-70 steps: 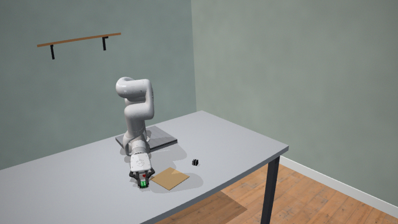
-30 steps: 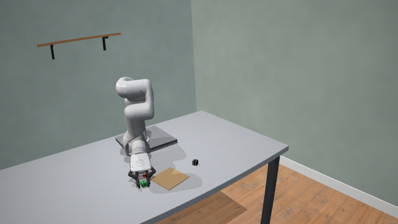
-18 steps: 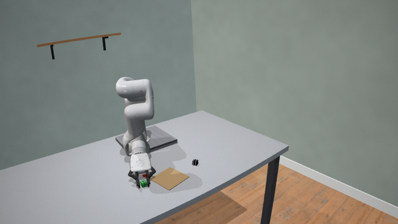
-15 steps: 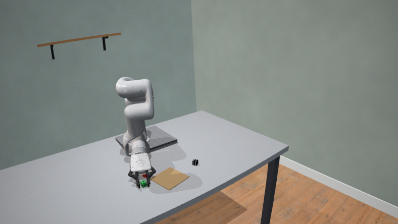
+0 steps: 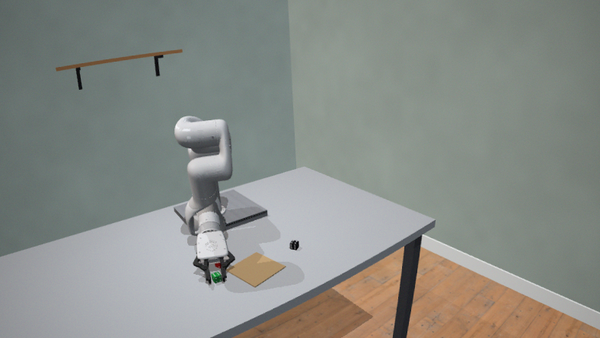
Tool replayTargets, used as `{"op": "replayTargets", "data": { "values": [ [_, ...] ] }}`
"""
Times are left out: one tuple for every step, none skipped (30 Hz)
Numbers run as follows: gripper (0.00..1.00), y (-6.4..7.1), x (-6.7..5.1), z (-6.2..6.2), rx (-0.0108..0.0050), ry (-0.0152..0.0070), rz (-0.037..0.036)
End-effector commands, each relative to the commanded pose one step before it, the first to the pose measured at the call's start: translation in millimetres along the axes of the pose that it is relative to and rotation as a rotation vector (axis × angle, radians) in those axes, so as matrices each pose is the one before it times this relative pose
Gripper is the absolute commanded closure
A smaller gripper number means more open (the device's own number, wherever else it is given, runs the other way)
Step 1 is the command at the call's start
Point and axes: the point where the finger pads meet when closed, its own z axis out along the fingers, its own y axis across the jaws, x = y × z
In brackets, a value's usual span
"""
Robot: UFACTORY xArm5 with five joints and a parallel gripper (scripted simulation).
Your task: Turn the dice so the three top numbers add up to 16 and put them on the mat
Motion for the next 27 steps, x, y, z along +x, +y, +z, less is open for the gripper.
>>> {"op": "replayTargets", "data": {
  "values": [
    [0.58,0.0,-0.92,-0.03,0.0,-0.00213,0.00001],
    [0.58,0.0,0.0,-0.21,0.0,0.0,0.0],
    [0.58,0.0,0.0,-0.53,-0.00001,0.0,0.0],
    [0.58,0.0,0.0,-0.95,-0.00001,0.0,0.0],
    [0.58,0.01,0.0,-1.42,-0.00001,0.0,0.0],
    [0.58,0.01,-0.01,-1.91,-0.00002,0.0,0.0],
    [0.58,0.01,0.0,-2.39,-0.00002,0.0,0.0],
    [0.58,0.01,0.0,-2.83,-0.00003,0.0,0.0],
    [0.58,0.0,0.0,0.0,0.0,0.0,0.0],
    [0.58,0.0,0.0,0.0,0.0,0.0,0.0],
    [0.58,0.02,0.0,-3.22,-0.00003,0.0,0.0],
    [0.58,0.02,0.0,-3.54,-0.00004,0.0,0.0],
    [0.58,0.02,0.0,-3.76,-0.00004,0.0,0.0],
    [0.58,0.02,0.0,-3.88,-0.00004,0.0,0.0],
    [0.58,0.02,0.0,-3.9,-0.00004,0.0,0.0],
    [0.58,0.02,0.0,-3.8,-0.00004,0.0,0.0],
    [0.58,0.02,0.0,-3.61,-0.00004,0.0,0.0],
    [0.58,0.02,0.0,-3.31,-0.00004,0.0,0.0],
    [0.58,0.02,0.0,-2.93,-0.00003,0.0,0.0],
    [0.58,0.01,0.0,-2.48,-0.00003,0.0,0.0],
    [0.58,0.01,0.0,-1.99,-0.00002,0.0,0.0],
    [0.58,0.01,0.0,-1.49,-0.00002,0.0,0.0],
    [0.58,0.01,0.0,-1.0,-0.00001,0.0,0.0],
    [0.58,0.0,0.0,-0.56,-0.00001,0.0,0.0],
    [0.58,0.0,0.0,-0.23,0.0,0.0,0.0],
    [0.58,0.0,0.0,0.0,0.0,0.0,0.0],
    [0.58,0.0,0.0,0.0,0.0,0.0,0.0]
  ]
}}
